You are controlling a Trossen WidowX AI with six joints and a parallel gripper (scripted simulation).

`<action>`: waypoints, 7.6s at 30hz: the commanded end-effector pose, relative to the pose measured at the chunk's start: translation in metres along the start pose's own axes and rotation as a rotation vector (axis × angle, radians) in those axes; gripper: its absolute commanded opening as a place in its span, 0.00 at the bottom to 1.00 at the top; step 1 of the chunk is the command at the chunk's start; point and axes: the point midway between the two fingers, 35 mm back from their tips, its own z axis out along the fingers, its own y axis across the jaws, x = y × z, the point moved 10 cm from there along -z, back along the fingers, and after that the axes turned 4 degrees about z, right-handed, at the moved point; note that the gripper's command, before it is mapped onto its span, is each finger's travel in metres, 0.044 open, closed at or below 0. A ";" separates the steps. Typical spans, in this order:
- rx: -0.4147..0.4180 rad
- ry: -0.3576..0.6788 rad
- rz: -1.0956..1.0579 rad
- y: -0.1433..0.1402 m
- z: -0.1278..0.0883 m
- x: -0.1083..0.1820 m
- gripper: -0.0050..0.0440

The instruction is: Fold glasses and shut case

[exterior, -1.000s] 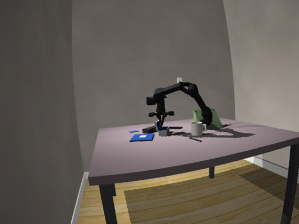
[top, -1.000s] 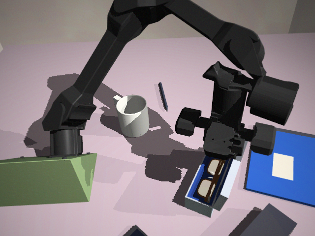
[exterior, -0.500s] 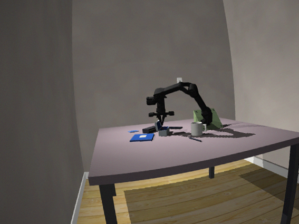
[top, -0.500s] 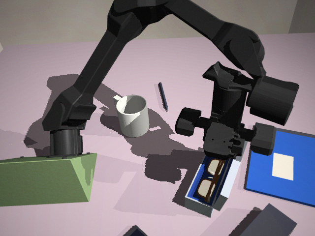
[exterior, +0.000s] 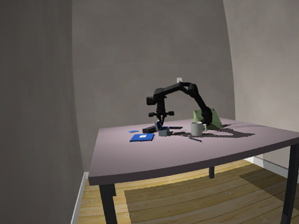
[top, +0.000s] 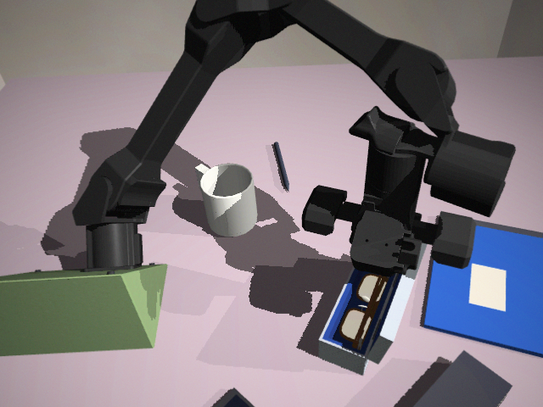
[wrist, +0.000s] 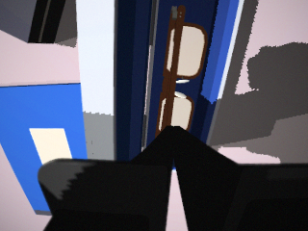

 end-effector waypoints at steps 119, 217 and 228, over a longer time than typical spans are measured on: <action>0.001 -0.002 -1.596 -0.004 -0.044 0.006 0.10; 0.001 -0.001 -1.853 -0.005 0.022 0.023 0.10; 0.001 -0.001 -1.853 -0.004 0.022 0.027 0.10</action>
